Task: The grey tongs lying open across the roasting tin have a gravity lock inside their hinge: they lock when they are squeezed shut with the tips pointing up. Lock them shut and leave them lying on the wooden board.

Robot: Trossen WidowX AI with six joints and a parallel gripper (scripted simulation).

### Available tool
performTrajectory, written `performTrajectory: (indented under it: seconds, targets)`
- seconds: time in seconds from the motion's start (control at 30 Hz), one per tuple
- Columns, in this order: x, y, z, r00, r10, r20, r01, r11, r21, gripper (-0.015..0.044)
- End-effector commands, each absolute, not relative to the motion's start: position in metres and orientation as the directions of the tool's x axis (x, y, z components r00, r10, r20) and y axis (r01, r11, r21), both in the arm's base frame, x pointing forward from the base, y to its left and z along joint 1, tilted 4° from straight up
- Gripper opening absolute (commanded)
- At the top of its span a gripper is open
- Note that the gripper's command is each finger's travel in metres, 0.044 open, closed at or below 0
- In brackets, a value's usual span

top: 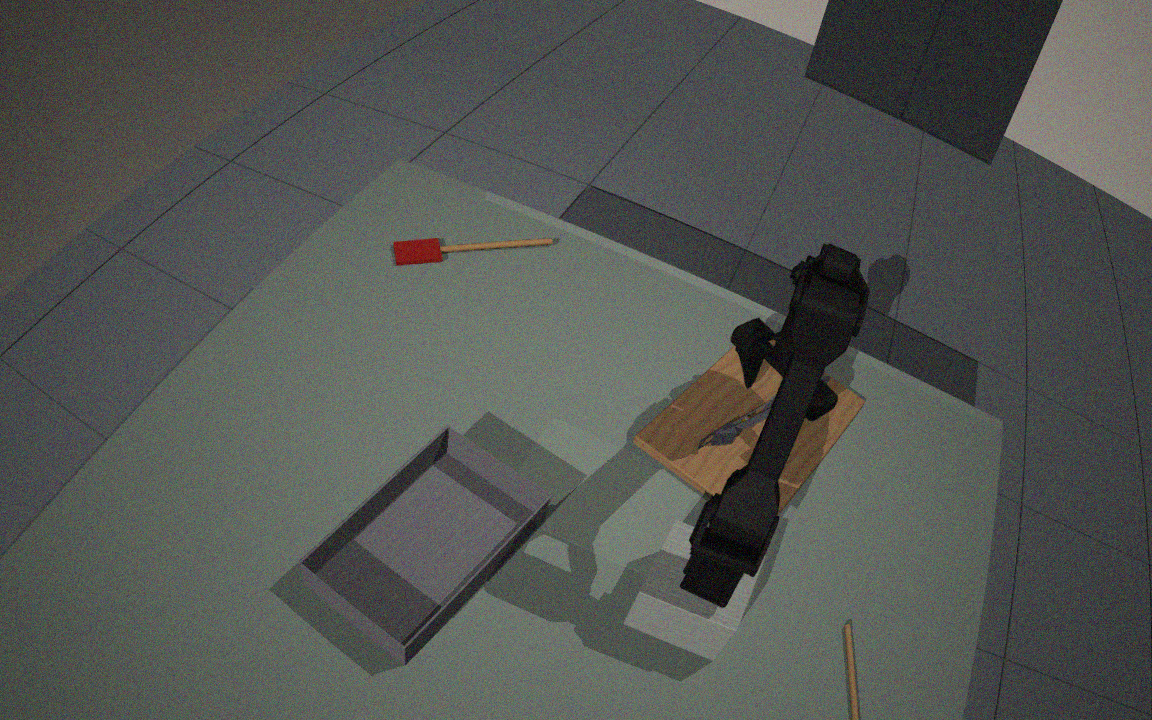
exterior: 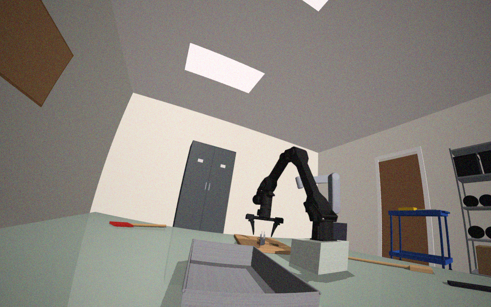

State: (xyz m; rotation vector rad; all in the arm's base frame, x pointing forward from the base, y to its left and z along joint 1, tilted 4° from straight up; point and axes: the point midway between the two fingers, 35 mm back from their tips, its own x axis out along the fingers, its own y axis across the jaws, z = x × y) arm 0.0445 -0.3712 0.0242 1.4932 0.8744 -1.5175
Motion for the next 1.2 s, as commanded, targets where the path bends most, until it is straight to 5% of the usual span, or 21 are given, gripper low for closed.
performTrajectory:
  seconds: [0.0,0.47,1.17]
  targets:
    - [0.048,-0.363,0.031,0.034,-0.080,-0.996,0.905,-0.420,0.065,0.0440]
    - [0.072,-0.221,0.095,0.035,-0.077,-0.996,0.900,-0.431,0.065,0.0440]
    - [0.070,-0.216,0.145,0.041,-0.080,-0.996,0.902,-0.425,0.072,0.0440]
